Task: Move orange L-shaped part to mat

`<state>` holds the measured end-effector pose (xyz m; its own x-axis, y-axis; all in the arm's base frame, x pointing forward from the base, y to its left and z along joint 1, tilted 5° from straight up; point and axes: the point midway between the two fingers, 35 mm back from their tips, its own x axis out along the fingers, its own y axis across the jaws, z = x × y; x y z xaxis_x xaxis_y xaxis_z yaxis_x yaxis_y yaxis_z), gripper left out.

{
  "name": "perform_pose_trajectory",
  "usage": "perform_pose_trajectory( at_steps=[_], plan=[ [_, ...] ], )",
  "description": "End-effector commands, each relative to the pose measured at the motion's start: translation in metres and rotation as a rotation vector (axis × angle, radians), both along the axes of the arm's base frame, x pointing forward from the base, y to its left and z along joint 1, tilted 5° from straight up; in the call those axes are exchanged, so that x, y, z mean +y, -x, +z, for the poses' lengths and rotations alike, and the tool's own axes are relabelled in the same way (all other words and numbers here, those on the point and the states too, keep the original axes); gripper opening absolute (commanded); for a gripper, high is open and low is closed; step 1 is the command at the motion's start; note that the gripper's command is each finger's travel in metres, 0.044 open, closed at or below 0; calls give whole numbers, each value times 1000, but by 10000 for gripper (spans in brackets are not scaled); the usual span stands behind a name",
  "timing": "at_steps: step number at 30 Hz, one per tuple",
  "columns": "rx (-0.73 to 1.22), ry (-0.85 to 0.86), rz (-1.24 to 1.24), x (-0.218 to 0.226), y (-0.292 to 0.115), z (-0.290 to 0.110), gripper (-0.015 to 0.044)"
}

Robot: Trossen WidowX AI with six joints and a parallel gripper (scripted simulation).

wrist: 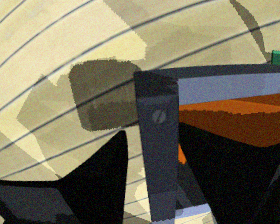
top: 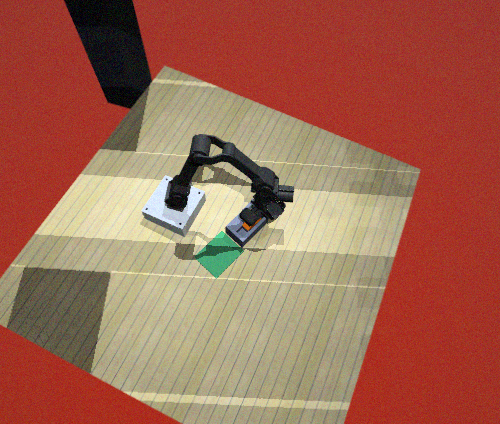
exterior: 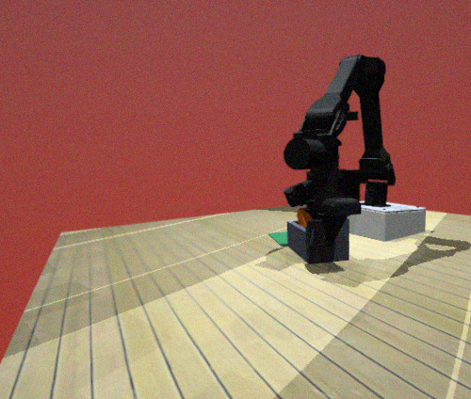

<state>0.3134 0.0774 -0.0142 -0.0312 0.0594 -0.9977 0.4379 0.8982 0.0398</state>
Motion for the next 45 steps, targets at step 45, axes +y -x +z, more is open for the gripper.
perform_pose_trajectory(
  at_steps=[45],
  plan=[
    [-18, -4, -11, -5, -7, 109, 180]
  ],
)
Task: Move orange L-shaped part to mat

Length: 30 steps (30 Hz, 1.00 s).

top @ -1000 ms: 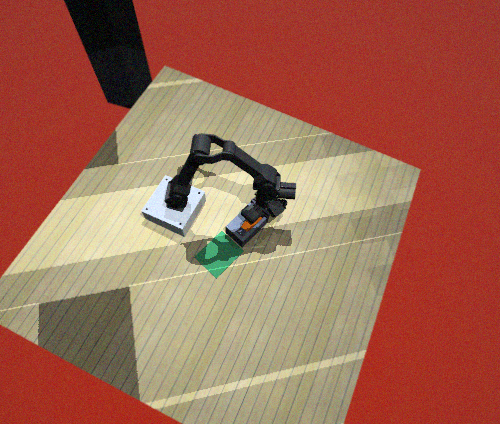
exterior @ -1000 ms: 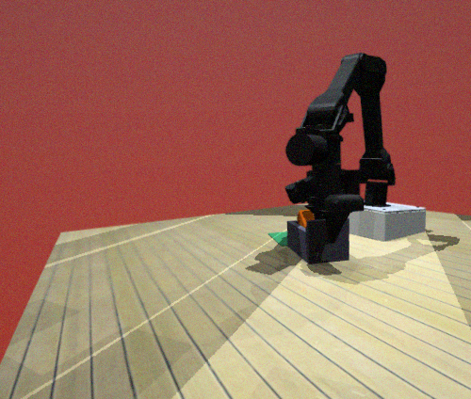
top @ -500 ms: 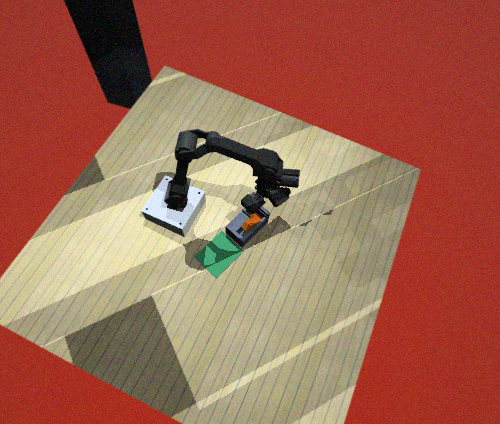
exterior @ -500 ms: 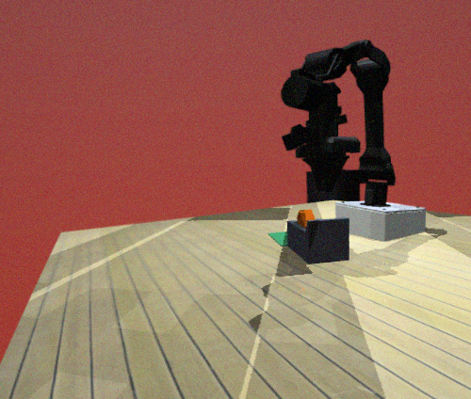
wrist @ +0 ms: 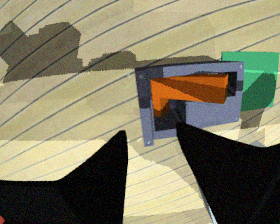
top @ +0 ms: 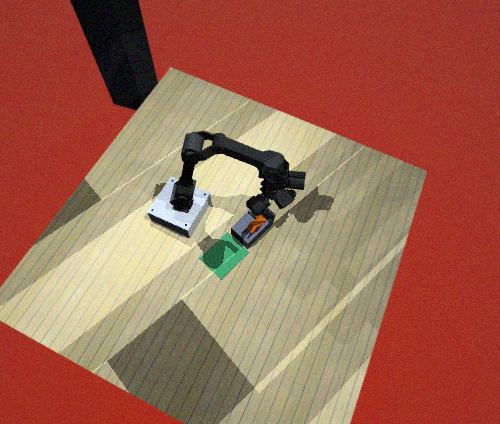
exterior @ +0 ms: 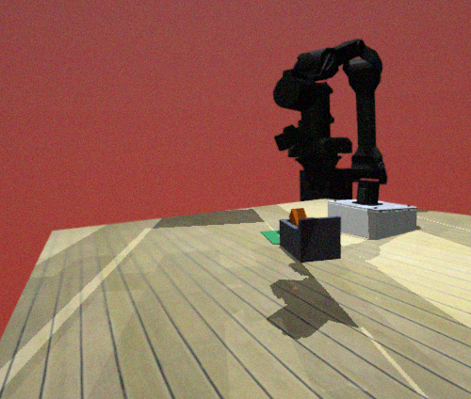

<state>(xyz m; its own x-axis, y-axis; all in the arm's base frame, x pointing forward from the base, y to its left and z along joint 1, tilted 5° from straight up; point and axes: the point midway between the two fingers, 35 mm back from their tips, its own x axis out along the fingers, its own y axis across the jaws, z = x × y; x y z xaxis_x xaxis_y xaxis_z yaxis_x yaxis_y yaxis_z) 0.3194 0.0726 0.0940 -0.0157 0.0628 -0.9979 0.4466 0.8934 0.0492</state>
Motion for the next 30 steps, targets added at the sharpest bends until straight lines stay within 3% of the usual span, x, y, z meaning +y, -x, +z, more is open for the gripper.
perform_pose_trajectory(
  at_steps=[1, 9, 13, 30],
  plan=[
    [-3, -1, -1, 0, -1, 0, 180],
    [-3, -1, -1, 0, -1, 0, 180],
    [-10, -1, 132, -7, 1, 0, 280],
    [-69, -26, 1517, -73, 25, -3, 280]
  ],
)
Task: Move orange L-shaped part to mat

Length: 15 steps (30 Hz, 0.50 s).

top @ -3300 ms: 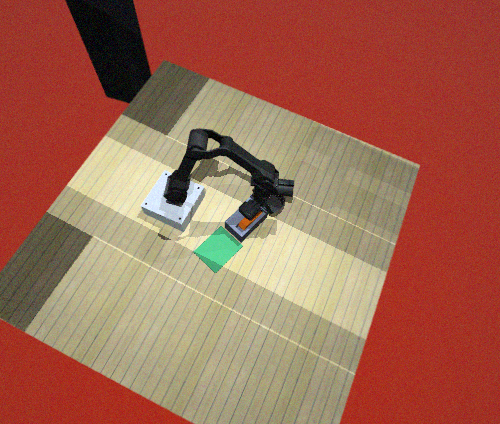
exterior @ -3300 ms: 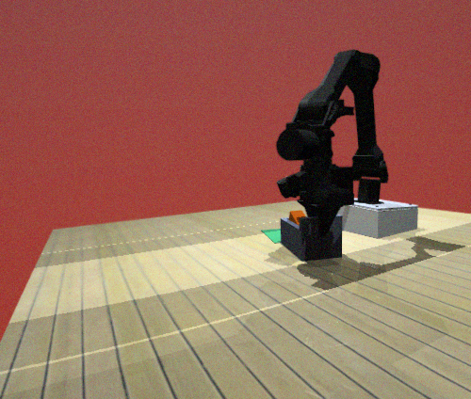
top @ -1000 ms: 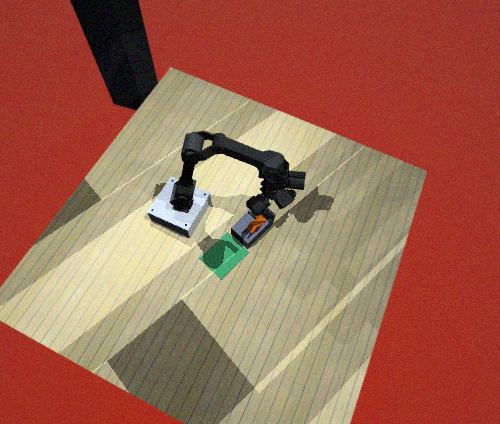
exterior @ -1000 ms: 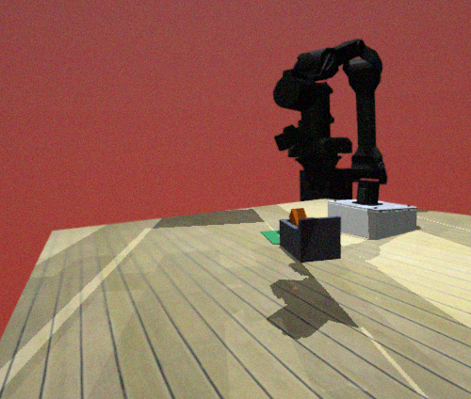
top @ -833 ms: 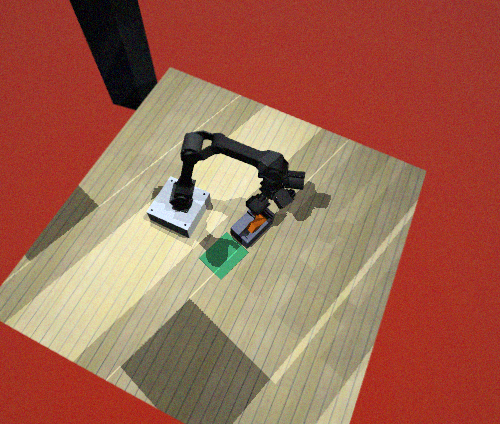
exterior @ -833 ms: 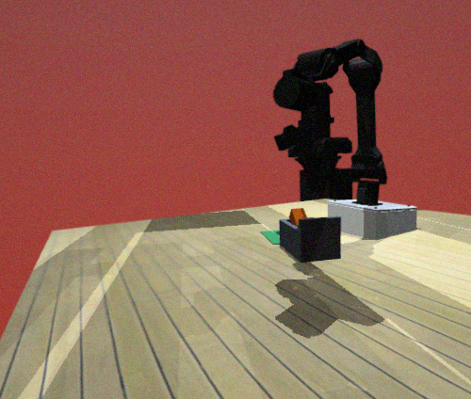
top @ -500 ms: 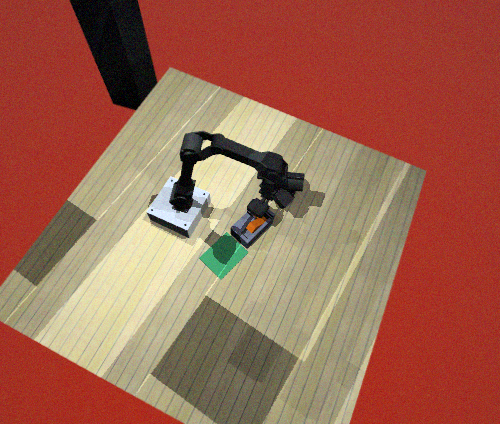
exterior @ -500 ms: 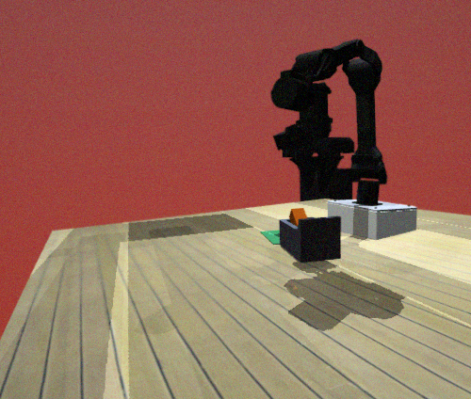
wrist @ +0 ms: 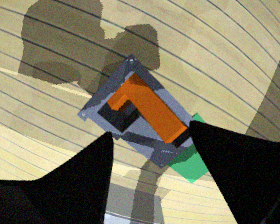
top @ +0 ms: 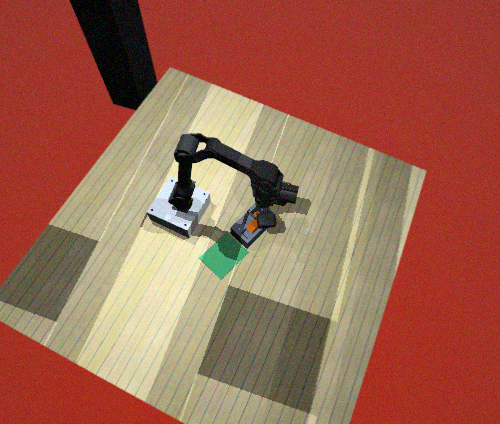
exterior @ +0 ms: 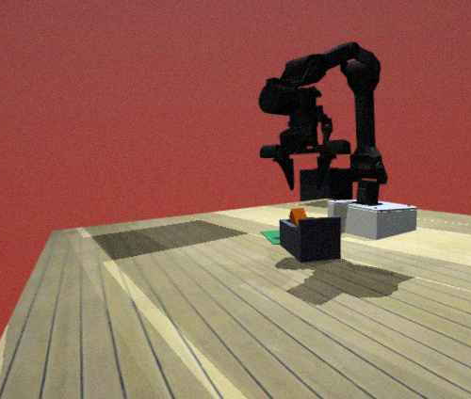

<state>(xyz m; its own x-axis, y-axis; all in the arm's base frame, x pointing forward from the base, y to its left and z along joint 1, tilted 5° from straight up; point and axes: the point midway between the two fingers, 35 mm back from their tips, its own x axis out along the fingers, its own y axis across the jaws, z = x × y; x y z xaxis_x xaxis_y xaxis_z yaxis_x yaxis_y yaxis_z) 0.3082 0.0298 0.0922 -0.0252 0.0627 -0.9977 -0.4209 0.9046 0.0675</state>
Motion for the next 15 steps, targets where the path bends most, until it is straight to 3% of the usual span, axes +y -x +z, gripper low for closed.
perform_pose_trajectory(
  at_steps=[1, 15],
  plan=[
    [-27, -5, 662, -32, 15, -1, 280],
    [-27, -6, 676, -32, 15, -3, 280]
  ],
)
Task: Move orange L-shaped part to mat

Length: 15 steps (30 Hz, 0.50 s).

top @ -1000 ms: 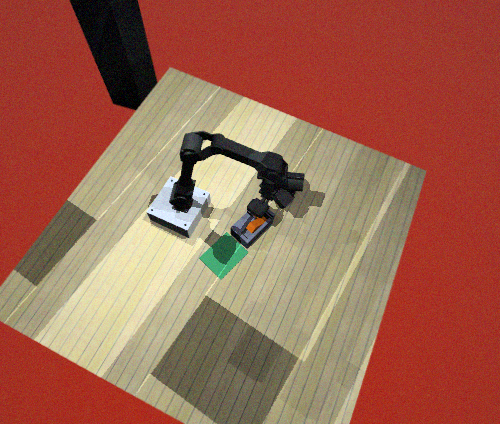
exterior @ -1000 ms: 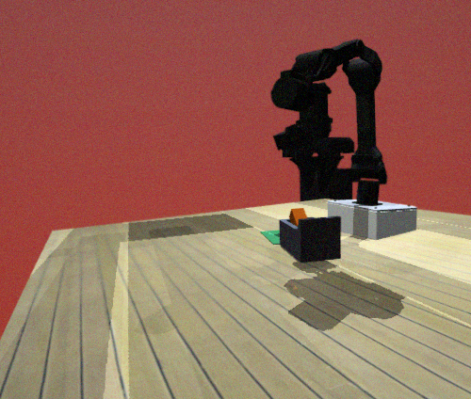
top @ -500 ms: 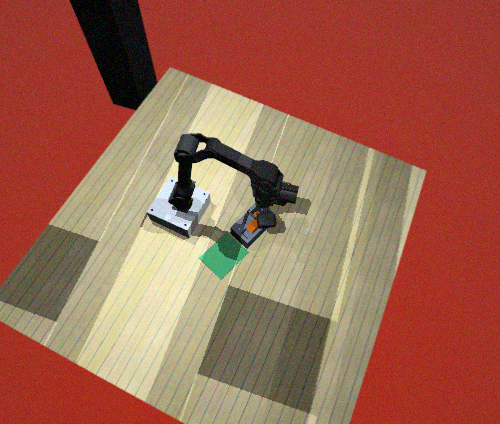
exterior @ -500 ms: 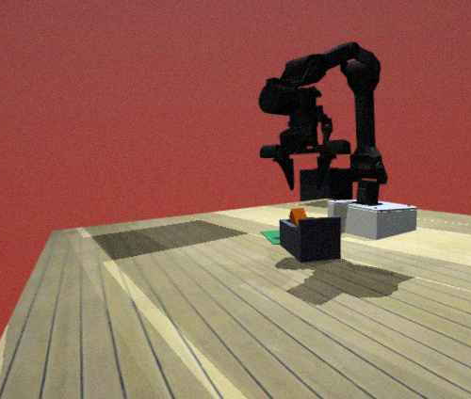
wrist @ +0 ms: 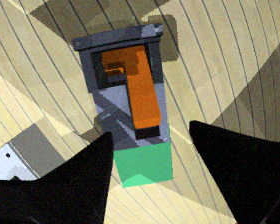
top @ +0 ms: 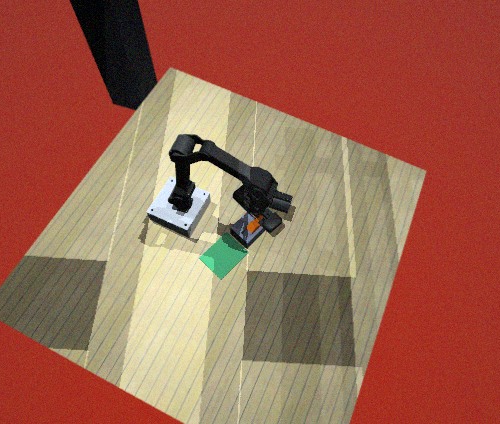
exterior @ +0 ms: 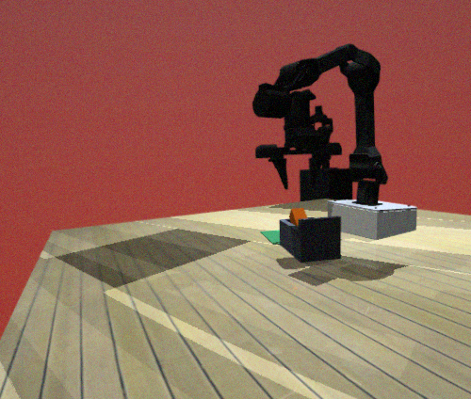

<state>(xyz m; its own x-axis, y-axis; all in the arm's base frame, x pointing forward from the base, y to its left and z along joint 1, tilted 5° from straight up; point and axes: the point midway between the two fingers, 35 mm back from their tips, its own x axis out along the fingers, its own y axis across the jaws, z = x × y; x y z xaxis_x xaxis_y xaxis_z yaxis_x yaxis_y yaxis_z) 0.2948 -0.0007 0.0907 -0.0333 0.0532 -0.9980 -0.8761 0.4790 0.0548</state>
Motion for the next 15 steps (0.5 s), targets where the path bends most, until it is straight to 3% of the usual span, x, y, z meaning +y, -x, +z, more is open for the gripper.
perform_pose_trajectory(
  at_steps=[1, 15],
  plan=[
    [0, 4, 43, -2, 2, -3, 280],
    [0, 4, 43, 0, 2, -38, 280]
  ],
)
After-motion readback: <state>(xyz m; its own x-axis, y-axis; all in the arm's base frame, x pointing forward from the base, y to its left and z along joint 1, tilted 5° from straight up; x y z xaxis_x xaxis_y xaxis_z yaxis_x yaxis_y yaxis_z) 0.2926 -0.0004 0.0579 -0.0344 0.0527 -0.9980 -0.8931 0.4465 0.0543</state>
